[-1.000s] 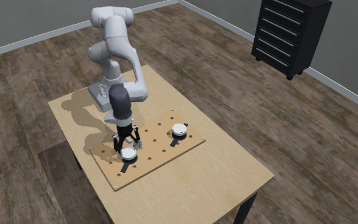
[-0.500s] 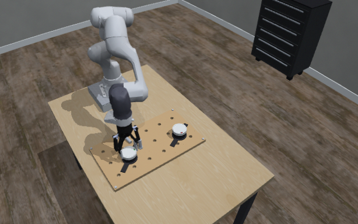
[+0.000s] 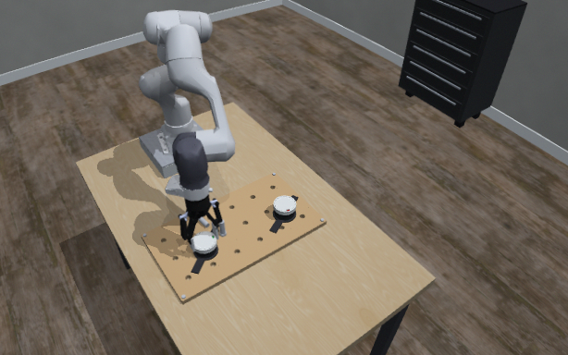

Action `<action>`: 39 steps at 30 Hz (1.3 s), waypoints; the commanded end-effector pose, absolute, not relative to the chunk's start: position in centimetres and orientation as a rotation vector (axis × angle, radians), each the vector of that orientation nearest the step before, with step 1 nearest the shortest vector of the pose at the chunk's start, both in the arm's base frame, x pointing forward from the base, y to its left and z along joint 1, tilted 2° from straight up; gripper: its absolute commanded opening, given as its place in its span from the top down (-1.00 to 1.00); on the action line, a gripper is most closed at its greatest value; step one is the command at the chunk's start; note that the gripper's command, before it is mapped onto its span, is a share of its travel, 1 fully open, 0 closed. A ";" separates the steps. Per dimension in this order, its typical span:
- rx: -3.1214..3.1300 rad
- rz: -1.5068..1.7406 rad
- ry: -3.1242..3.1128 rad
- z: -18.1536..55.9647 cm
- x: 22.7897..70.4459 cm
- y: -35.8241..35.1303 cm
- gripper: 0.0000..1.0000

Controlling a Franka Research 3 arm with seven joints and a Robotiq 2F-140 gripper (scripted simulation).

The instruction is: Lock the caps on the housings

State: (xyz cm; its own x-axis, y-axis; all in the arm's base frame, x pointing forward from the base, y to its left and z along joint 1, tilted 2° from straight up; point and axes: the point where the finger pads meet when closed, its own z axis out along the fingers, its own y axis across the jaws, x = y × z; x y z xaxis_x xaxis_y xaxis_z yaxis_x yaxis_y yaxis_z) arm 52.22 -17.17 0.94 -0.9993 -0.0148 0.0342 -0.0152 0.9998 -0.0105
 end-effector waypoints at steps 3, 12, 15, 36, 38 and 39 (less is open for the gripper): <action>0.024 0.014 -3.105 0.8 52.1 -17.2 0.80; 0.024 0.014 -3.105 0.8 52.1 -17.2 0.80; 0.024 0.014 -3.105 0.8 52.1 -17.2 0.80; 0.024 0.014 -3.105 0.8 52.6 -18.7 0.80; 0.024 0.014 -3.105 0.8 52.7 -18.9 0.80; 0.024 0.014 -3.105 0.8 52.7 -18.9 0.80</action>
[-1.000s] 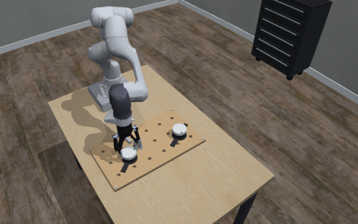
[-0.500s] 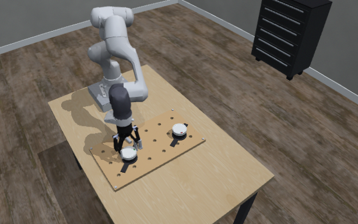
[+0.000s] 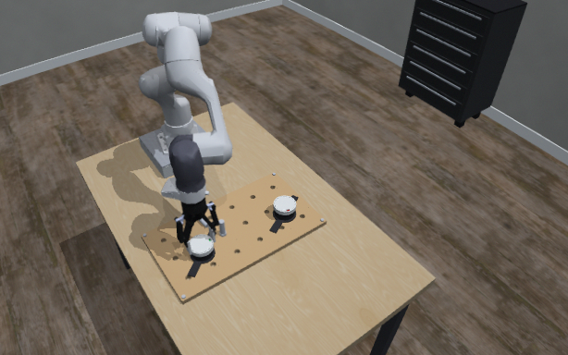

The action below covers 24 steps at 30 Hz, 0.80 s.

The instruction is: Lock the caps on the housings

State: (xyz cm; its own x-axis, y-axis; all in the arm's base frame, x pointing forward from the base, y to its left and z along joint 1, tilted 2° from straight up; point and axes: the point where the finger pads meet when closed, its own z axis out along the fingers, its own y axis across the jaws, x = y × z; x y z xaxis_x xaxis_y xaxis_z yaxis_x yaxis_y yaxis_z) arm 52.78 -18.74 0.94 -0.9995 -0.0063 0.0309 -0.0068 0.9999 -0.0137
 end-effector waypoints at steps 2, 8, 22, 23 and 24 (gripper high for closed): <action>0.024 0.014 -3.105 0.8 52.8 -19.2 0.80; 0.024 0.014 -3.105 0.8 53.1 -20.3 0.80; 0.024 0.014 -3.105 0.8 53.6 -21.7 0.80; 0.024 0.014 -3.105 0.8 53.6 -21.8 0.80; 0.024 0.014 -3.105 0.8 53.6 -21.8 0.80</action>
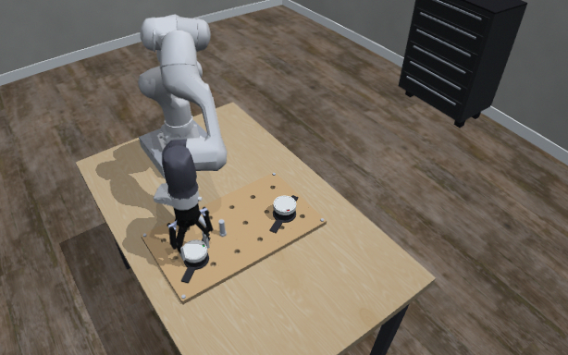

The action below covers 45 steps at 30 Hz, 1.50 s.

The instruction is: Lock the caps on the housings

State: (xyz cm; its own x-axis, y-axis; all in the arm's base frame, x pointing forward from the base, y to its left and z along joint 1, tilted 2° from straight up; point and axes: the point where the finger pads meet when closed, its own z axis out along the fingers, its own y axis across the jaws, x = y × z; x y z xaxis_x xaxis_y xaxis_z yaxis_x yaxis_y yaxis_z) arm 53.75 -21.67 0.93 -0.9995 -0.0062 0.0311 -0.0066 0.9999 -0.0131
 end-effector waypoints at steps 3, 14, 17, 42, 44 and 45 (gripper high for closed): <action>0.024 0.014 -3.105 0.8 53.7 -21.9 0.80; 0.024 0.014 -3.105 0.8 53.7 -22.0 0.80; 0.024 0.014 -3.105 0.8 53.7 -22.0 0.80; 0.024 0.014 -3.105 0.8 53.7 -22.0 0.80; 0.024 0.014 -3.105 0.8 53.7 -22.0 0.80; 0.024 0.014 -3.105 0.8 53.7 -22.0 -0.55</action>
